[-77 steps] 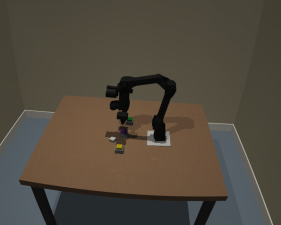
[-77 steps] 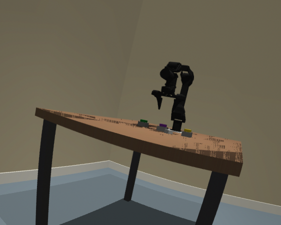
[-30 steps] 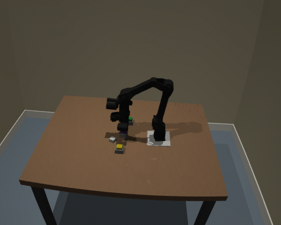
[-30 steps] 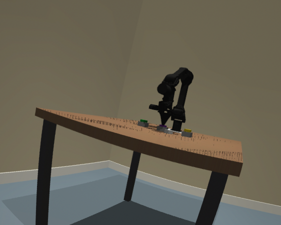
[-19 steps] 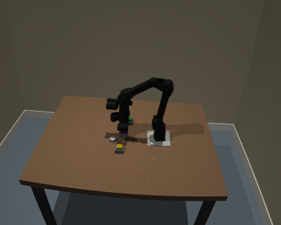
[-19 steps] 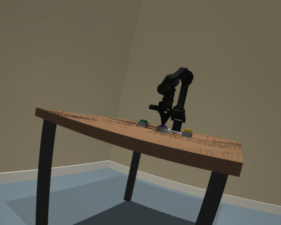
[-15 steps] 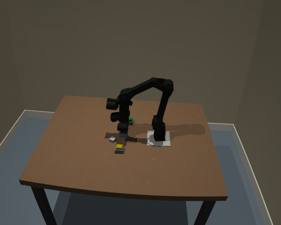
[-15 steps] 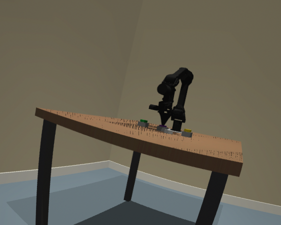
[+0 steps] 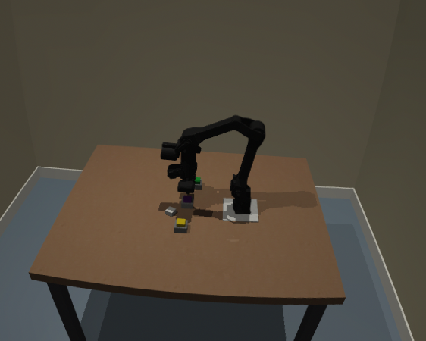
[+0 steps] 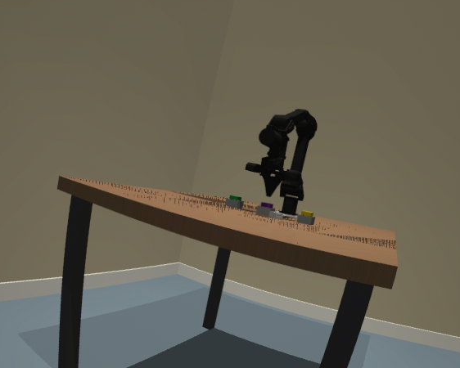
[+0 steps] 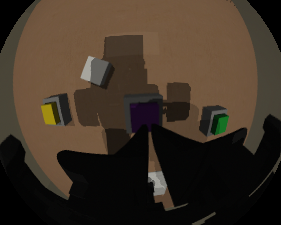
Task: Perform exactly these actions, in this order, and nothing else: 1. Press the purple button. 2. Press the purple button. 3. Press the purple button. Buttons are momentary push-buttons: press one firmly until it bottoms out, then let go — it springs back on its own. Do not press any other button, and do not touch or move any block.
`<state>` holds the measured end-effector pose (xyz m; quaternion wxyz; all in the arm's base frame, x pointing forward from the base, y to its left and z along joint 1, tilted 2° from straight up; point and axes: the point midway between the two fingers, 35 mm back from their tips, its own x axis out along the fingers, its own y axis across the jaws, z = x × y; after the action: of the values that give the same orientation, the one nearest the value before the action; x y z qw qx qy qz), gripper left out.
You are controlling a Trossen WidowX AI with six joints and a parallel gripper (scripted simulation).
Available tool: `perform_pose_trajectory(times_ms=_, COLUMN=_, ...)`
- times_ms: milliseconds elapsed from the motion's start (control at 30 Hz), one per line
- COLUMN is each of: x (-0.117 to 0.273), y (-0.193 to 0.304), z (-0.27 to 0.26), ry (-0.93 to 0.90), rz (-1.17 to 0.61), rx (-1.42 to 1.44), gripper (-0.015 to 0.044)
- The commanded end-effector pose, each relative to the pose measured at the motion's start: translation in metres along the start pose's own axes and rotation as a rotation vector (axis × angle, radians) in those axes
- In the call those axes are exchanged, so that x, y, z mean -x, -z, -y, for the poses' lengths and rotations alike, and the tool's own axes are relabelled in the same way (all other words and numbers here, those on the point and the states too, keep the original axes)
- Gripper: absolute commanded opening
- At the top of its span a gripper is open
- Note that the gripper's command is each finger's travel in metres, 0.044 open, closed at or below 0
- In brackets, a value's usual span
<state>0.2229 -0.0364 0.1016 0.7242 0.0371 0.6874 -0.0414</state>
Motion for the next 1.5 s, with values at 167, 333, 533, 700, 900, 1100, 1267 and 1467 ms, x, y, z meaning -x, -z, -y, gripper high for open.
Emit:
perform_pose_trajectory(times_ms=167, x=-0.012, y=0.0, z=-0.001, ry=-0.006, rz=0.0, rx=-0.004, gripper=0.002)
perform_pose_trajectory(times_ms=333, x=-0.021, y=0.0, z=-0.001, ry=-0.006, rz=0.0, rx=-0.004, gripper=0.002)
perform_pose_trajectory(times_ms=533, x=-0.029, y=0.0, z=-0.001, ry=-0.006, rz=0.0, rx=-0.004, gripper=0.002)
perform_pose_trajectory(times_ms=700, x=-0.03, y=0.0, z=-0.001, ry=-0.006, rz=0.0, rx=-0.004, gripper=0.002)
perform_pose_trajectory(times_ms=900, x=-0.03, y=0.0, z=-0.001, ry=-0.006, rz=0.0, rx=-0.004, gripper=0.002)
perform_pose_trajectory(times_ms=1100, x=-0.03, y=0.0, z=-0.001, ry=-0.006, rz=0.0, rx=-0.004, gripper=0.002)
perform_pose_trajectory(times_ms=1267, x=-0.027, y=0.0, z=0.0, ry=0.0, rz=0.001, rx=0.0, gripper=0.002)
perform_pose_trajectory(times_ms=1467, x=0.003, y=0.0, z=-0.001, ry=-0.006, rz=0.0, rx=-0.004, gripper=0.002)
